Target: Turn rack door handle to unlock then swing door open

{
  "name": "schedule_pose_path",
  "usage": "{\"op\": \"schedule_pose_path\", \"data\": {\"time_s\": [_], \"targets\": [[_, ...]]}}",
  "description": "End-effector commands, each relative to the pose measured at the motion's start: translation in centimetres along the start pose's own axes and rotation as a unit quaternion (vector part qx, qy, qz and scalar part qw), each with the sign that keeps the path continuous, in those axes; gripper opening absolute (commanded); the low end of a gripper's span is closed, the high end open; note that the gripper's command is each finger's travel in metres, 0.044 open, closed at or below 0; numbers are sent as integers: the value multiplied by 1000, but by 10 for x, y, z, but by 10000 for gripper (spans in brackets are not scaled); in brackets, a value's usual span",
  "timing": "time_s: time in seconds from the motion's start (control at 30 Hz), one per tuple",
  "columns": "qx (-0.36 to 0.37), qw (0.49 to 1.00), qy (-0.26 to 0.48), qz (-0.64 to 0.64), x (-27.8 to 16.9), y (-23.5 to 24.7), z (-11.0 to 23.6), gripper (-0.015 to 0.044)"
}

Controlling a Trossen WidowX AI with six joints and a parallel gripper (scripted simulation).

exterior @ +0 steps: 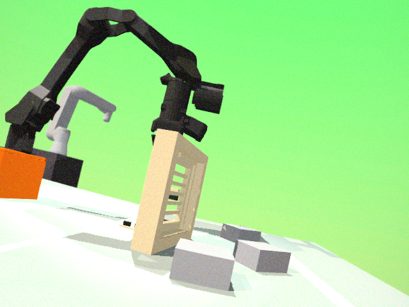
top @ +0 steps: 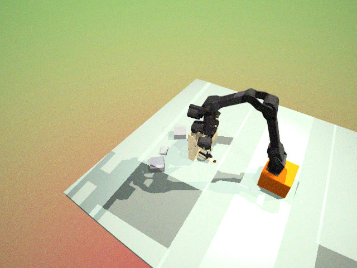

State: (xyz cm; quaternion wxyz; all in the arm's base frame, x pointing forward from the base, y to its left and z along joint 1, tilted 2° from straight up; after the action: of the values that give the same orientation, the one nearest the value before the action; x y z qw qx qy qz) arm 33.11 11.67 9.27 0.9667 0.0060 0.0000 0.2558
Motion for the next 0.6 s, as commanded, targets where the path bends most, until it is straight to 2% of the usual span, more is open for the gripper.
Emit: {"op": "schedule_pose_path", "data": {"time_s": [0.0,0.27,0.57], "targets": [[-2,994,-1,-114,0,-1,0,288],[-2,952,-1,-307,0,-1,0,288],[-1,860,-2,-510,0,-1,0,288]]}}
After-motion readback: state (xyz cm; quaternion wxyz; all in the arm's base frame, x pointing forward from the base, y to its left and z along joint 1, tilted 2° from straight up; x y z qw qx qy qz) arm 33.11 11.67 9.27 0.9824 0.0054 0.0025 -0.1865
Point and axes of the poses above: the point midway between the two fingers, 35 mm back from their tips, its own z axis back along the fingers, its own y axis across the jaws, x = y × z, the point moved 3 cm from there along z, back along the fingers, and after that the axes turned 5 degrees about z, right-handed, at the moved point
